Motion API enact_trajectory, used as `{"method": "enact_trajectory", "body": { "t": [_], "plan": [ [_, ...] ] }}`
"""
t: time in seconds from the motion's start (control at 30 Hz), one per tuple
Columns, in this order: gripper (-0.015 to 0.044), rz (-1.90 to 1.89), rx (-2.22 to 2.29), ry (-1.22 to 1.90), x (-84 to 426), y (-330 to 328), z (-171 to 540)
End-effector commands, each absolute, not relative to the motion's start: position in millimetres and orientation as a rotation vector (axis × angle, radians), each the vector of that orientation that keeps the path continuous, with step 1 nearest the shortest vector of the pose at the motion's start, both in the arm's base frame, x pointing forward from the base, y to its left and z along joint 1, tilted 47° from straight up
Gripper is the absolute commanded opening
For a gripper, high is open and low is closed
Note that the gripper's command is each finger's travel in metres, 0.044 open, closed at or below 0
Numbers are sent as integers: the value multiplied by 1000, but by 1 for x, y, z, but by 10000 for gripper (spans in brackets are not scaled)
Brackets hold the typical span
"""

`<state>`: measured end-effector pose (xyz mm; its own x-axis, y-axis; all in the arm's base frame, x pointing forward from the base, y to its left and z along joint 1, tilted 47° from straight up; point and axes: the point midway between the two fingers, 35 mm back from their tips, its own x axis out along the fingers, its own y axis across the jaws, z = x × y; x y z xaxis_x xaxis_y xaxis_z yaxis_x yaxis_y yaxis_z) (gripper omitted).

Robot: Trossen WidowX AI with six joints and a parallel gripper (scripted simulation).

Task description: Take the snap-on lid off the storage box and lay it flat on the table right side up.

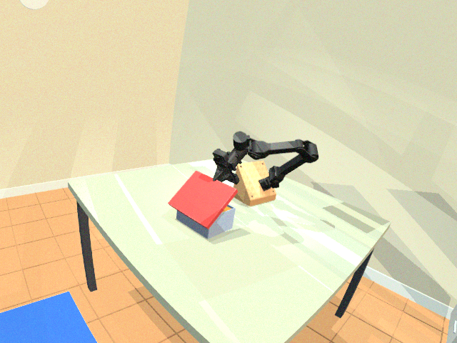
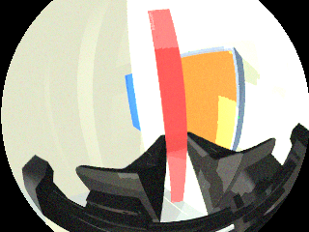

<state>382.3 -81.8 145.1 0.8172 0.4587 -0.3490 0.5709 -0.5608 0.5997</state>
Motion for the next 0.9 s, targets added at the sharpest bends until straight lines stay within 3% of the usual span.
{"method": "enact_trajectory", "body": {
  "t": [0.0, 0.87],
  "plan": [
    [0, -190, 2256, 749, 387, -87, 152],
    [0, -191, 2256, 749, 385, -111, 175]
  ]
}}
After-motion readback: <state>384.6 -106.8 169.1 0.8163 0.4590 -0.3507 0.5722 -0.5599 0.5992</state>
